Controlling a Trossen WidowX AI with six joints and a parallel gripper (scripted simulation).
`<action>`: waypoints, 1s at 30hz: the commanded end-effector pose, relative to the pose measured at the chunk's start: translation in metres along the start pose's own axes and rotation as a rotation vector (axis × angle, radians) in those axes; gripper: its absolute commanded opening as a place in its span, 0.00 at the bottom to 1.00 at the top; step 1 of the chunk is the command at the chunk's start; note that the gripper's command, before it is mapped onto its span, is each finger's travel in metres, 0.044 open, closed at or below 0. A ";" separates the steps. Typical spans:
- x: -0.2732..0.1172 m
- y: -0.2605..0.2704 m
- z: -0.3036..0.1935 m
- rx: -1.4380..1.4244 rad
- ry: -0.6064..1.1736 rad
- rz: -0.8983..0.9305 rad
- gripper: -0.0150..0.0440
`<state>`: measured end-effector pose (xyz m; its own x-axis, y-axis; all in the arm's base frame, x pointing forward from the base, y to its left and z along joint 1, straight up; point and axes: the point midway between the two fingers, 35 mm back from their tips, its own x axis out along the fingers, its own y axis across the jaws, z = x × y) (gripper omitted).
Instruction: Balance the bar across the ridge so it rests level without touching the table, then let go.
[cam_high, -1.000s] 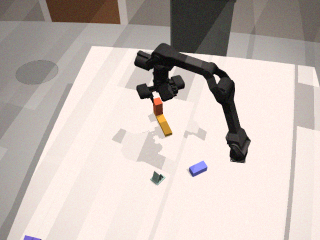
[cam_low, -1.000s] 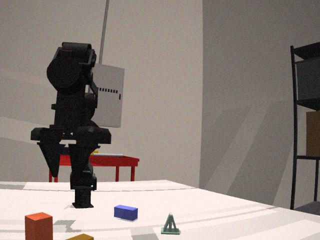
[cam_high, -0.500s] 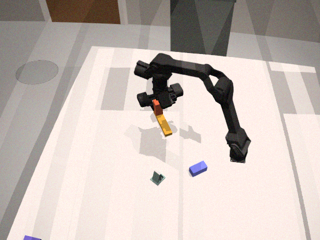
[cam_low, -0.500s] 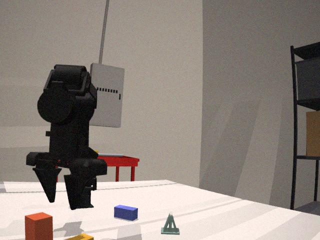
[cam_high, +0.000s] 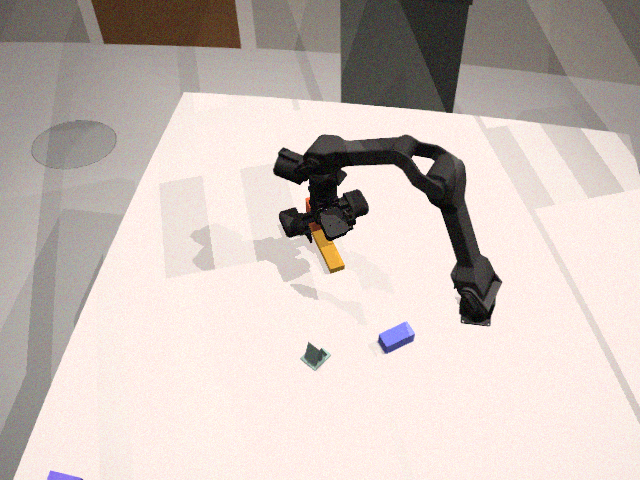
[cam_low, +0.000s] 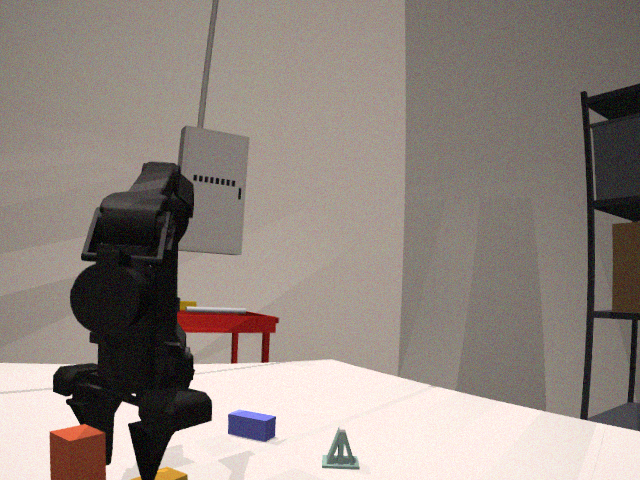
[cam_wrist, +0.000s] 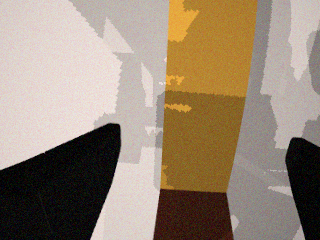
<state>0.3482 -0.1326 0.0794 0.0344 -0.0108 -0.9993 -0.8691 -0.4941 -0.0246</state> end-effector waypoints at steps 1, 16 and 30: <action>0.004 0.001 0.000 -0.005 -0.001 0.003 0.79; 0.027 0.001 0.000 -0.005 -0.001 0.004 0.79; 0.028 0.001 0.000 -0.005 -0.001 0.004 0.79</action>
<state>0.3485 -0.1327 0.0532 0.0358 -0.0114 -0.9993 -0.8690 -0.4941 -0.0255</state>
